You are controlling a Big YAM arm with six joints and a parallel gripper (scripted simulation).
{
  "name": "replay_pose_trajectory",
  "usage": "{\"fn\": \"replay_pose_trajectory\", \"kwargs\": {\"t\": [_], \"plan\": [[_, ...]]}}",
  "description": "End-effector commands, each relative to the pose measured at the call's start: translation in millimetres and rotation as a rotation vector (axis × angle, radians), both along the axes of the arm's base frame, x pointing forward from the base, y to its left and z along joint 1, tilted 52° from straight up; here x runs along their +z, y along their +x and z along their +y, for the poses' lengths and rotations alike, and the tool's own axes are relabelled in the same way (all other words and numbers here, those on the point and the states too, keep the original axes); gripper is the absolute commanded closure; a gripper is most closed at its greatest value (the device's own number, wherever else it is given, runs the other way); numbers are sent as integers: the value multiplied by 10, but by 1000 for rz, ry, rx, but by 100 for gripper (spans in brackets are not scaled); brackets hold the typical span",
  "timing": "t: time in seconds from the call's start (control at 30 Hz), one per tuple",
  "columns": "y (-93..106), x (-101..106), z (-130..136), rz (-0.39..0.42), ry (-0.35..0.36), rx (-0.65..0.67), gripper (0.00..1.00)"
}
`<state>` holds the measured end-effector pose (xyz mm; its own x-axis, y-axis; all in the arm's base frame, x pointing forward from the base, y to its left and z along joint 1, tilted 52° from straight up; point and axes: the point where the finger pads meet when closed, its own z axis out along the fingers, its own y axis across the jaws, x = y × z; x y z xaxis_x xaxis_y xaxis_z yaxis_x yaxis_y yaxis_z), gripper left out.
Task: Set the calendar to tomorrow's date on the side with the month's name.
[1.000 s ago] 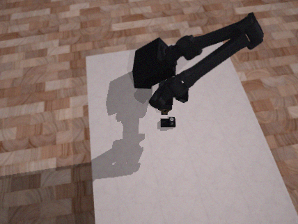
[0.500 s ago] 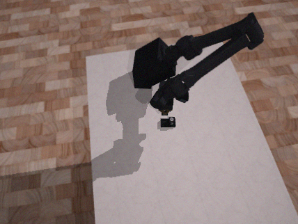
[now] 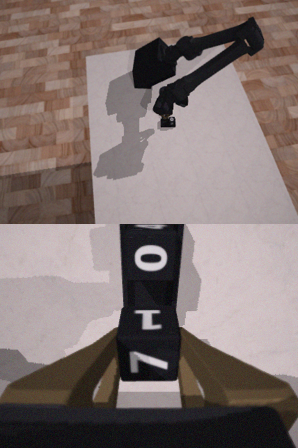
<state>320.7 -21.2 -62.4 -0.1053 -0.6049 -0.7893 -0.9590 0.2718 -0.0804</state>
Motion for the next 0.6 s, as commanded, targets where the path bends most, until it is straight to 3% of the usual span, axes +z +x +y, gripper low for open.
{"fn": "replay_pose_trajectory", "kwargs": {"t": [0.0,0.23,0.27,0.57], "plan": [[38,-70,108,25,12,-7,73],[55,-121,170,25,11,-7,73],[140,-72,137,1,0,-7,73],[94,-108,170,22,9,-7,73]]}}
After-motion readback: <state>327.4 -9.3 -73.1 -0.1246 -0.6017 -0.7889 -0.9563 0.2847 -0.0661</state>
